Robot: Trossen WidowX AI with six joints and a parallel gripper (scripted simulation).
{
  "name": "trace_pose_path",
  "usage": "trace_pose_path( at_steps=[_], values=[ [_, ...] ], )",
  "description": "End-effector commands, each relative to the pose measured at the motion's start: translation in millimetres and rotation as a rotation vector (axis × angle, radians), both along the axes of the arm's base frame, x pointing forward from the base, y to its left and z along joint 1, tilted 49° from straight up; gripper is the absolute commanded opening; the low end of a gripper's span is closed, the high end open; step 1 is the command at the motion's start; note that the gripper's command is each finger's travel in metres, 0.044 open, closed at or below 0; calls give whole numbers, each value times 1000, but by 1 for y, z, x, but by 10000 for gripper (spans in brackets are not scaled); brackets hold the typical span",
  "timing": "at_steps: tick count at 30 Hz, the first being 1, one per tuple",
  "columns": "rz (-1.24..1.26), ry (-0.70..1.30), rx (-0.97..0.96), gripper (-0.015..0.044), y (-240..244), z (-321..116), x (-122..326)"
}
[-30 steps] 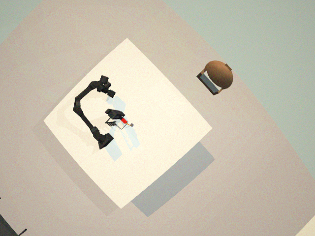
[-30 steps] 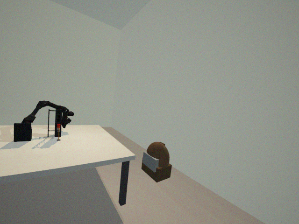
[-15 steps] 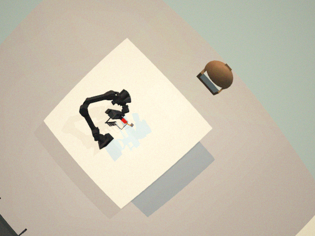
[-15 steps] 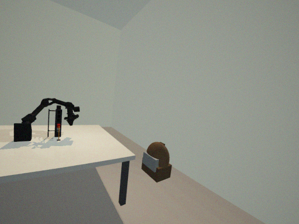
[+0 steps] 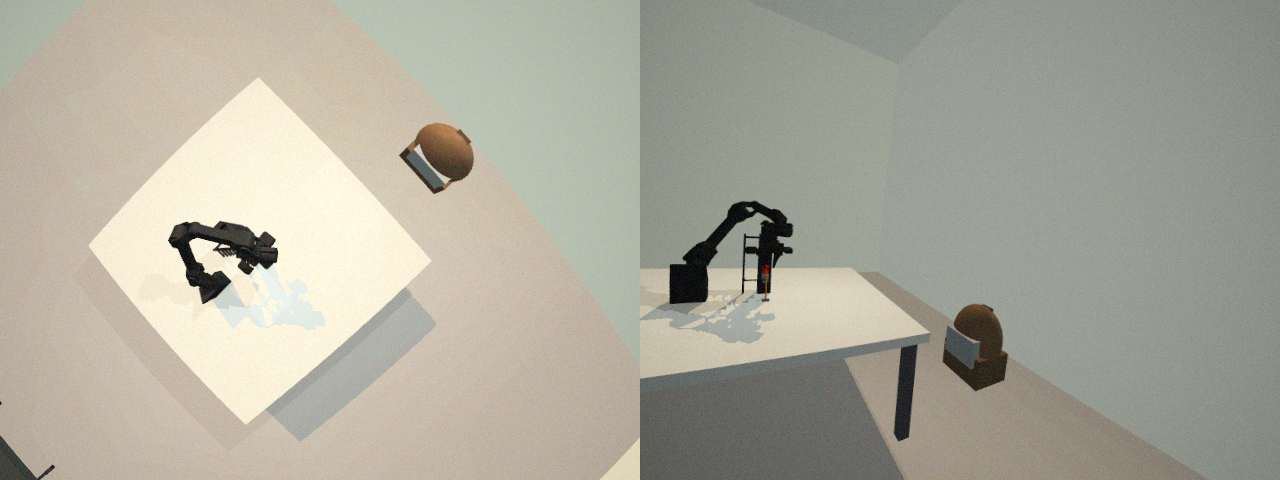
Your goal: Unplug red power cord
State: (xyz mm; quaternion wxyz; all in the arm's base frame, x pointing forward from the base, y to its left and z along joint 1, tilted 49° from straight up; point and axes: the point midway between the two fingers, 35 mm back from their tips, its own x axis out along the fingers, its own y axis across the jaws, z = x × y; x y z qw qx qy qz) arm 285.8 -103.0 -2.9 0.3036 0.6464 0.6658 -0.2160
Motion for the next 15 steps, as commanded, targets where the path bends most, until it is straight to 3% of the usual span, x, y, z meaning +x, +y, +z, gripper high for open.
trace_pose_path(
  at_steps=[1,15],
  values=[
    [-44,62,34,160,0,-2,-10],
    [-44,62,34,160,5,5,-9]
  ],
)
